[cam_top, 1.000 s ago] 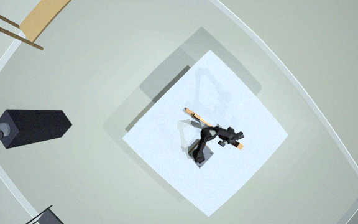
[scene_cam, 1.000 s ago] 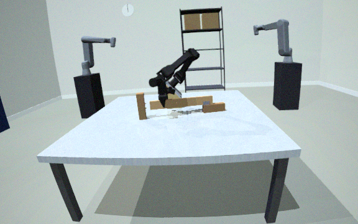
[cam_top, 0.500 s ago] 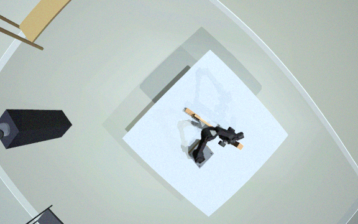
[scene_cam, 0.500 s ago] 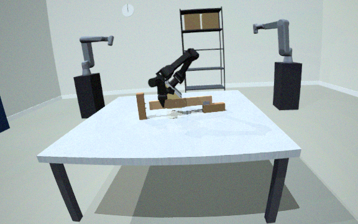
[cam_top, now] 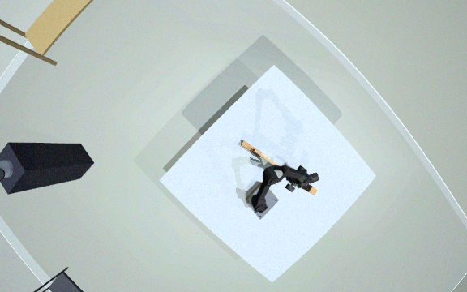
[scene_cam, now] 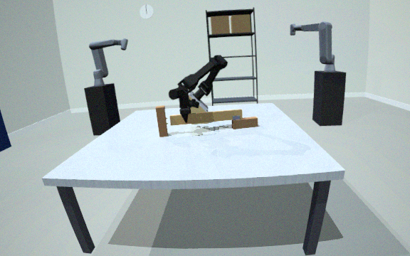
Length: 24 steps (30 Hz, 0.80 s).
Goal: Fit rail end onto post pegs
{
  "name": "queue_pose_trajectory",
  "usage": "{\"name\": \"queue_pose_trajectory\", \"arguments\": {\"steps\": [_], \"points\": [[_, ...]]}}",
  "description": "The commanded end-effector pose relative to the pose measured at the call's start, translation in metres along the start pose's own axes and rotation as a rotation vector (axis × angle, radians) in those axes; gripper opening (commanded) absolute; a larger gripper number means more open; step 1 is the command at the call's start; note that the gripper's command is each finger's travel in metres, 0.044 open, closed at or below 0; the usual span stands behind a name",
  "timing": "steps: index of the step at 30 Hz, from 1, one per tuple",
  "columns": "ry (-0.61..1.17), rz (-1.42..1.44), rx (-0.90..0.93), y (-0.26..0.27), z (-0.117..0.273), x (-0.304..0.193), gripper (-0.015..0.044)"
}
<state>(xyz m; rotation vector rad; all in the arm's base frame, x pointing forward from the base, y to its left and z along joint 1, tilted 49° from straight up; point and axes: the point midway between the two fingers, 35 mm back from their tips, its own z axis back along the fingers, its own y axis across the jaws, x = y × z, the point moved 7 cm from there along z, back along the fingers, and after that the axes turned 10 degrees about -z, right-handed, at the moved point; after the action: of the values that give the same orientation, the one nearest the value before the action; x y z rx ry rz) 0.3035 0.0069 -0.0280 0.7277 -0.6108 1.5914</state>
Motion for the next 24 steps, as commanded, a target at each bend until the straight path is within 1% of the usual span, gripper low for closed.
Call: {"name": "queue_pose_trajectory", "arguments": {"steps": [1,24], "points": [[0.000,0.001,-0.005,-0.0010,0.0021,-0.0021,0.0000],[0.000,0.001,-0.005,-0.0022,0.0010,-0.0084,0.0000]]}}
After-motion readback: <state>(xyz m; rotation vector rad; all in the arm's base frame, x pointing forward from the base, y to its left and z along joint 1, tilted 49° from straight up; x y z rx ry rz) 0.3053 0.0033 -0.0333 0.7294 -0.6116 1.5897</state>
